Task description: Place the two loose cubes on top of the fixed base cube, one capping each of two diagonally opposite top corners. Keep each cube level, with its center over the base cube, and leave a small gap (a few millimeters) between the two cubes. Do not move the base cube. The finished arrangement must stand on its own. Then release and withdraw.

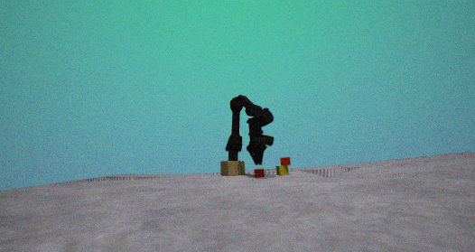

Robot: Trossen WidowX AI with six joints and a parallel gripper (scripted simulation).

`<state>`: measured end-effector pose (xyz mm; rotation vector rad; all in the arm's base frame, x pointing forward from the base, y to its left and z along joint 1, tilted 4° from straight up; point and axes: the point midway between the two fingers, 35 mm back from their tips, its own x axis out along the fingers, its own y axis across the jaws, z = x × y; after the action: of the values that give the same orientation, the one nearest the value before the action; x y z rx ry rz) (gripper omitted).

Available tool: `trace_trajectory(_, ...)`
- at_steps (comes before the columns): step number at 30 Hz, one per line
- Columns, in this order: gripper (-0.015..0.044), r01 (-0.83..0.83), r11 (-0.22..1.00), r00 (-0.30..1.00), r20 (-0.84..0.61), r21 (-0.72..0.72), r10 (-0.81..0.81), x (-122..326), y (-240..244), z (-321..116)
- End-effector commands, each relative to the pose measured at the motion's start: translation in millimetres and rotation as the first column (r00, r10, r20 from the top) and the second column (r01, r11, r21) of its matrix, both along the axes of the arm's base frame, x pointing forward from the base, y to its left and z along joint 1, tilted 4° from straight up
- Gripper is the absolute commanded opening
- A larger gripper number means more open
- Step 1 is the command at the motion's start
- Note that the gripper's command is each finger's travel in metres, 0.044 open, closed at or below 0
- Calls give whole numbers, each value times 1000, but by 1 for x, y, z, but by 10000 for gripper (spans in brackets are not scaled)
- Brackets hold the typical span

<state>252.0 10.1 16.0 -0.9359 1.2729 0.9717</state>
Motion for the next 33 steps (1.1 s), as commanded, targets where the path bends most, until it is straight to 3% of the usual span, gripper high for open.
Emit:
trace_trajectory(1, 265, 3, 1000, 1000, -6, 3, -3, 0, 1, -7)
trace_trajectory(19, 265, 3, 1000, 1000, -6, 3, -3, 0, 2, -34)
trace_trajectory(25, 107, 3, 1000, 1000, -6, 3, -3, 0, 2, -34)
trace_trajectory(33, 105, 3, 1000, 1000, -6, 3, -3, 2, 2, -24)
